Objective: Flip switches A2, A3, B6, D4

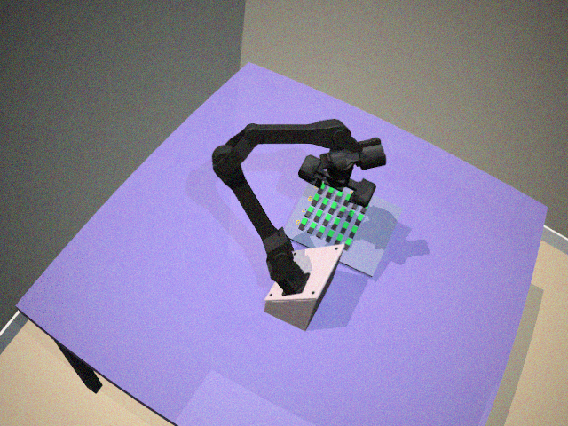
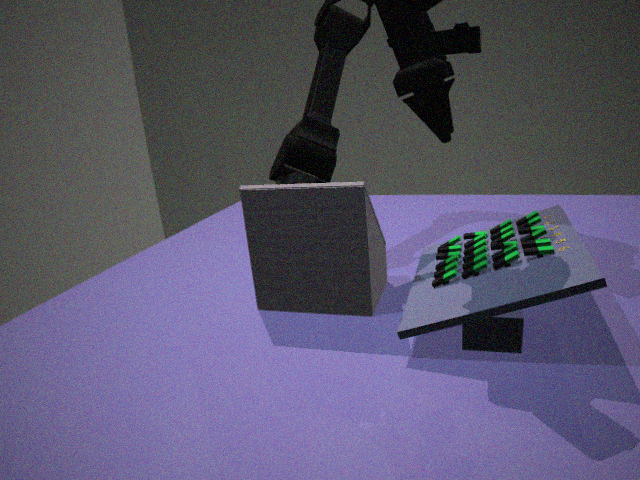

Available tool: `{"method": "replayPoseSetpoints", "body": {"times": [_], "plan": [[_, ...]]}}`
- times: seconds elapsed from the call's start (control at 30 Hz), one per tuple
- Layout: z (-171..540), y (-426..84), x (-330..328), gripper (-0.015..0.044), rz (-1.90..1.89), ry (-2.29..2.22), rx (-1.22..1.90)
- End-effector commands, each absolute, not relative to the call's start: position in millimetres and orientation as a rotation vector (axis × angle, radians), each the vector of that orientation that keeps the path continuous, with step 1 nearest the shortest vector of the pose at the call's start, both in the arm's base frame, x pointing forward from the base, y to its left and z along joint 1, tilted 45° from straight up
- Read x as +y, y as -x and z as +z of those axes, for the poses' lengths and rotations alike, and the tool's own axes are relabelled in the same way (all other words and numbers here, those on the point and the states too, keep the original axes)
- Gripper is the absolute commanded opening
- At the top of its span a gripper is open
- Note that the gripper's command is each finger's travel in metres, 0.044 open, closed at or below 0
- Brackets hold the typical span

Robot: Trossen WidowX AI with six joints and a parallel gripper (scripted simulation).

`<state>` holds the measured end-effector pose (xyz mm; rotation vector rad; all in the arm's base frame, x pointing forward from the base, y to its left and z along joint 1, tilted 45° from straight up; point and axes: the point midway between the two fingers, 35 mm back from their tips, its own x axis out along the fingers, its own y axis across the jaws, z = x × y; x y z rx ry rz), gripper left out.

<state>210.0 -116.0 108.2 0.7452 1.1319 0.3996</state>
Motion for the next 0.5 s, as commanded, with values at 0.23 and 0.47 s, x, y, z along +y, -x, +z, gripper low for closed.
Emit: {"method": "replayPoseSetpoints", "body": {"times": [0.23, 0.47], "plan": [[90.3, -287.2, -79.5, 0.0190, 0.365, -0.729, 1.123], [89.2, -314.7, -55.6, 0.0006, 0.379, -0.739, 1.105]]}}
